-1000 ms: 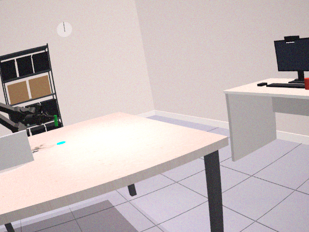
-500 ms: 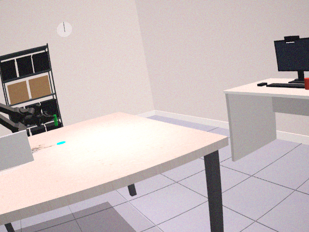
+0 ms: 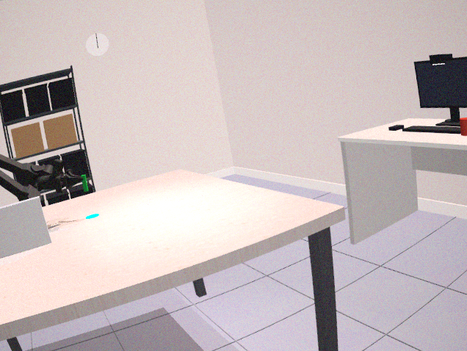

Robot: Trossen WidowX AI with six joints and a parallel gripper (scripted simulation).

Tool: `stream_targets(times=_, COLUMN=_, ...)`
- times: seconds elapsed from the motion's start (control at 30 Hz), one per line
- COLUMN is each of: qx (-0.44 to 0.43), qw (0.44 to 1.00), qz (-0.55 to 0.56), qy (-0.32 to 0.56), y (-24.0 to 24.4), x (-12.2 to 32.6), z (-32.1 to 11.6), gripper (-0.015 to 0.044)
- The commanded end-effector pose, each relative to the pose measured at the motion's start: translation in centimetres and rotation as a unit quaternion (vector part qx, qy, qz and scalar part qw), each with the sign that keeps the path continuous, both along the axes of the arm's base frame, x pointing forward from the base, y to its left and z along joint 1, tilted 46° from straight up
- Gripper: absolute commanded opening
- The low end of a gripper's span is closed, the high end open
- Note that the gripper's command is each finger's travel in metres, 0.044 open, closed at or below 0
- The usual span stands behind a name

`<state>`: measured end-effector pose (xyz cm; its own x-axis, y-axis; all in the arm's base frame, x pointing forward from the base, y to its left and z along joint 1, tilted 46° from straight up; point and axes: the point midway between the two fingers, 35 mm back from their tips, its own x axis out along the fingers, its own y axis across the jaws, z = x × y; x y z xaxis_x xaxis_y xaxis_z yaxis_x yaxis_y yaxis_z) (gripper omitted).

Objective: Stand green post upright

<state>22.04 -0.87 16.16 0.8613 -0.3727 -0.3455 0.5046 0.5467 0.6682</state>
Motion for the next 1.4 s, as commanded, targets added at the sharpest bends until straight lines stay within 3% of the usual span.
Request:
stream_targets(times=0.0, qx=0.002, qw=1.000, qz=-0.002, qy=0.004, y=0.6, x=0.3, z=-0.7, gripper=0.0022)
stream_targets(times=1.37, qx=0.000, qw=1.000, qz=0.001, qy=0.003, y=7.1, x=1.2, z=-7.3, gripper=0.0022)
